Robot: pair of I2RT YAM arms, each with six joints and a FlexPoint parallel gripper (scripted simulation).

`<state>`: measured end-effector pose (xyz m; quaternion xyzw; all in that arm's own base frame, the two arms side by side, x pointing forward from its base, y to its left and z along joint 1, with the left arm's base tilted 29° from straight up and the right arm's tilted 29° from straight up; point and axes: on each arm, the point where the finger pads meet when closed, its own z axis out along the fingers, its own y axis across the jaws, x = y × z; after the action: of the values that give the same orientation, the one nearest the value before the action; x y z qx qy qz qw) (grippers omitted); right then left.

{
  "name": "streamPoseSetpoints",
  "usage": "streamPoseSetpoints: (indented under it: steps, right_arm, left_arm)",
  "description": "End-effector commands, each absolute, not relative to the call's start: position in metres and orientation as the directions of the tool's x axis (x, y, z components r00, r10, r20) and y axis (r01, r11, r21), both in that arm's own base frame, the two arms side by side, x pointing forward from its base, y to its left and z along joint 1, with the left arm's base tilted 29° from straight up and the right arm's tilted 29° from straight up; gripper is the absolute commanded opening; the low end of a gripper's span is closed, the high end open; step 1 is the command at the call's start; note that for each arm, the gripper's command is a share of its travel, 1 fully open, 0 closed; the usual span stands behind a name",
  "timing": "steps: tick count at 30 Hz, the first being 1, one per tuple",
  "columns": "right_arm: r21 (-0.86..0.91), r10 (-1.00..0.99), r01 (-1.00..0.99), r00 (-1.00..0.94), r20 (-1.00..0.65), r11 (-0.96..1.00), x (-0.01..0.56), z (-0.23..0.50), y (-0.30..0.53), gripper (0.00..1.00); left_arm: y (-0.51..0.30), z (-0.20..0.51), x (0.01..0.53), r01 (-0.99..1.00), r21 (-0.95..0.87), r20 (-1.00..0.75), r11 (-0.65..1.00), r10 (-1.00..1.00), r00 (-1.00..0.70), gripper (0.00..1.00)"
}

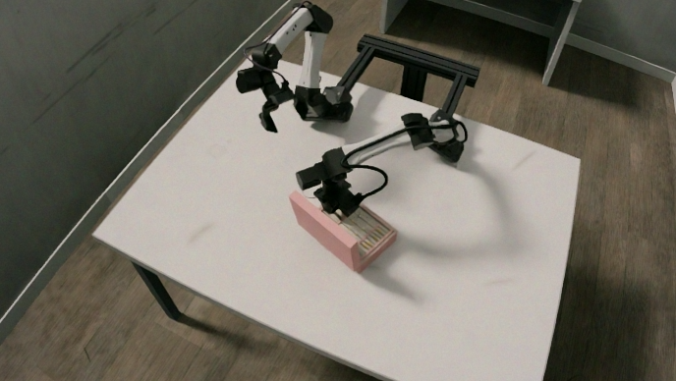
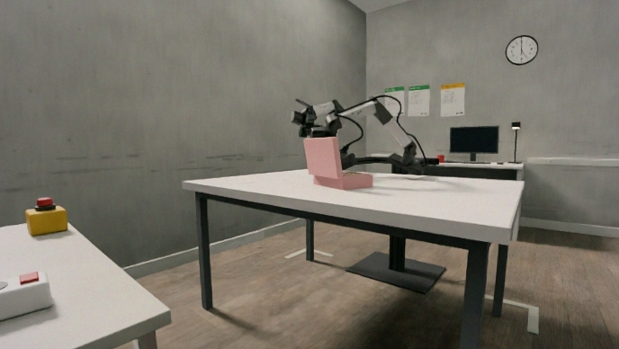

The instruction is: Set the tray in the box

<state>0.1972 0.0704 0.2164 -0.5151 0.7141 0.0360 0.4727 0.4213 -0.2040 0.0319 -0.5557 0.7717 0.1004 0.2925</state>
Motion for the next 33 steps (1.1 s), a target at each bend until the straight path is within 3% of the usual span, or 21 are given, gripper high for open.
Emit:
streamPoseSetpoints:
  steps: [1, 4, 8, 9, 14, 21, 33]
  right_arm:
    - [-0.453, -0.693, -0.77, 0.02, -0.721, 0.45, 0.192, 0.224, 0.076, 1.0]
    - [-0.453, -0.693, -0.77, 0.02, -0.721, 0.45, 0.192, 0.224, 0.076, 1.0]
    - [-0.444, -0.696, -0.768, -0.003, -0.718, 0.461, 0.195, 0.221, 0.073, 1.0]
    - [-0.444, -0.696, -0.767, -0.005, -0.718, 0.463, 0.196, 0.221, 0.073, 1.0]
    - [-0.433, -0.7, -0.769, -0.028, -0.713, 0.471, 0.198, 0.217, 0.07, 1.0]
    - [-0.448, -0.686, -0.796, 0.057, -0.725, 0.407, 0.191, 0.23, 0.085, 1.0]
    - [-0.468, -0.645, -0.826, 0.177, -0.743, 0.313, 0.183, 0.246, 0.11, 1.0]
  left_arm:
    - [-0.218, 0.047, 0.42, -0.911, -0.189, -0.562, 0.367, -0.801, -0.206, 0.14]
    - [-0.229, 0.047, 0.411, -0.917, -0.153, -0.562, 0.368, -0.796, -0.226, 0.14]
    - [-0.234, 0.063, 0.406, -0.899, -0.161, -0.585, 0.408, -0.773, -0.246, 0.59]
    - [-0.234, 0.065, 0.408, -0.889, -0.162, -0.595, 0.428, -0.761, -0.258, 0.61]
    - [-0.228, 0.081, 0.411, -0.846, -0.142, -0.638, 0.514, -0.701, -0.318, 0.61]
    - [-0.218, 0.107, 0.407, -0.667, -0.003, -0.752, 0.745, -0.441, -0.49, 0.61]
    - [-0.191, 0.128, 0.393, -0.52, 0.147, -0.789, 0.841, -0.217, -0.575, 0.61]
